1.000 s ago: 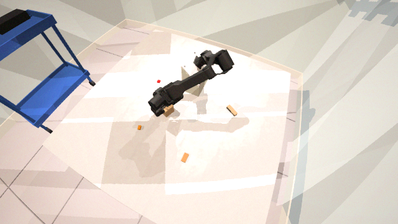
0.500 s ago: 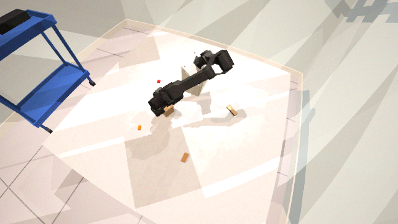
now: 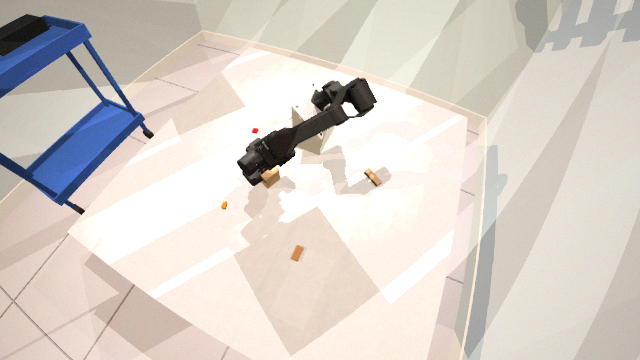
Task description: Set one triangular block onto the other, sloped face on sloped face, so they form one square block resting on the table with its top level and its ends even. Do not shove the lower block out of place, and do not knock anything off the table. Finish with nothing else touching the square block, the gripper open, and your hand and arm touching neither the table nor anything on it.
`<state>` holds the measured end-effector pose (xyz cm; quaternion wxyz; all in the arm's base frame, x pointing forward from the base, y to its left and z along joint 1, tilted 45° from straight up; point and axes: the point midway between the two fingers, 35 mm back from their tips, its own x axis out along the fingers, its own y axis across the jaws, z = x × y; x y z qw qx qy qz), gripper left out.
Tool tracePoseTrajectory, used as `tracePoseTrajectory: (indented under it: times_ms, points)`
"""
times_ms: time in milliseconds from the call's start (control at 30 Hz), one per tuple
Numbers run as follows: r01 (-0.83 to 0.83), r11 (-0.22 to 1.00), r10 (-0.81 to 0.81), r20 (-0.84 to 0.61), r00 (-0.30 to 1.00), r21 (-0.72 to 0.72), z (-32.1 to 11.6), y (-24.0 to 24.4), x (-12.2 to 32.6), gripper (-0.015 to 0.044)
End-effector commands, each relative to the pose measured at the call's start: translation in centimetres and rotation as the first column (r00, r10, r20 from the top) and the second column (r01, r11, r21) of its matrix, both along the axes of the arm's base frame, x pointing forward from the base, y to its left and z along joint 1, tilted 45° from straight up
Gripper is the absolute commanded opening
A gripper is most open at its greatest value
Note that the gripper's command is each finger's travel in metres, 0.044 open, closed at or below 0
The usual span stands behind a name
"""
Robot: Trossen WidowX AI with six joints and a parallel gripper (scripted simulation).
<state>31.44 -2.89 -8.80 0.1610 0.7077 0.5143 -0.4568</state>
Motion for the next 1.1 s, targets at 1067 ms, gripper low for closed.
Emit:
tracePoseTrajectory:
  times_ms: [1067]
  points:
    - [0.021,1.000,-0.020,0.030,0.999,-0.017,7.6,-5.9,0.0,0.0440]
